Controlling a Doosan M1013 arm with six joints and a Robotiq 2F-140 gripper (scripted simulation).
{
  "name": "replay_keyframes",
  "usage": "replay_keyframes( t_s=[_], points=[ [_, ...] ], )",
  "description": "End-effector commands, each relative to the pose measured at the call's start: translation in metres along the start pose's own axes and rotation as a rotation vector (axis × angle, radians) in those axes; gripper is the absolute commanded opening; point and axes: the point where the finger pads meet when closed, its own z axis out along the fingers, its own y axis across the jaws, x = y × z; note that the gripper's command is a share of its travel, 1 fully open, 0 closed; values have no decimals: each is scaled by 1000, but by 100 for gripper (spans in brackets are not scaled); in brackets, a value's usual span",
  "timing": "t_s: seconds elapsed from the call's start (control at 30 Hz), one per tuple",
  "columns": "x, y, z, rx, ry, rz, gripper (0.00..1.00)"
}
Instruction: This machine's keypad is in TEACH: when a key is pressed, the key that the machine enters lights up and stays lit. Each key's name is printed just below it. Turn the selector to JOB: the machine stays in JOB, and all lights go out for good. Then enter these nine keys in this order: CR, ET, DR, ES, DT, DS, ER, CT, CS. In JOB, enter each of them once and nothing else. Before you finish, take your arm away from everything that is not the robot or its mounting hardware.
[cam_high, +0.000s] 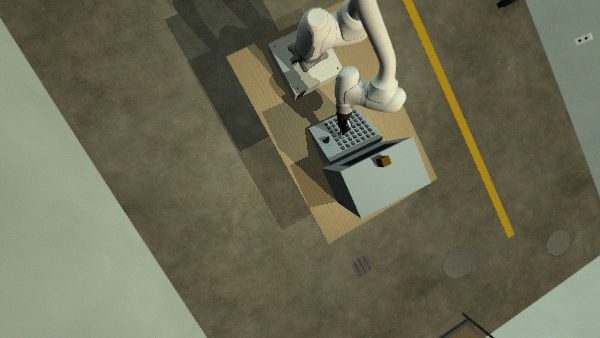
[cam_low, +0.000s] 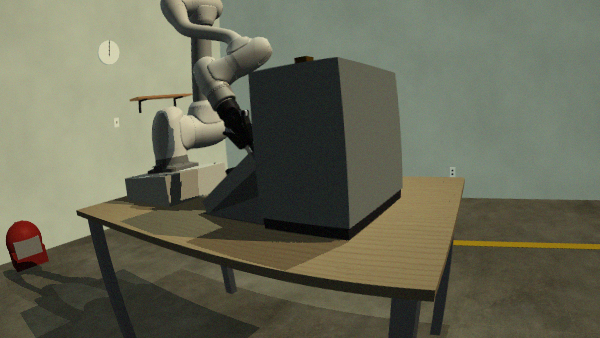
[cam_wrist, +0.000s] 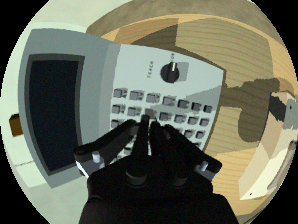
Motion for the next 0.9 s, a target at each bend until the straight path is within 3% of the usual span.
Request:
replay_keyframes(
  t_s=[0.0,0.5,0.87],
  points=[
    [0,0,-1,0,0,0,0],
    [0,0,-26,0,0,0,0],
    [0,0,-32,0,0,0,0]
  ],
)
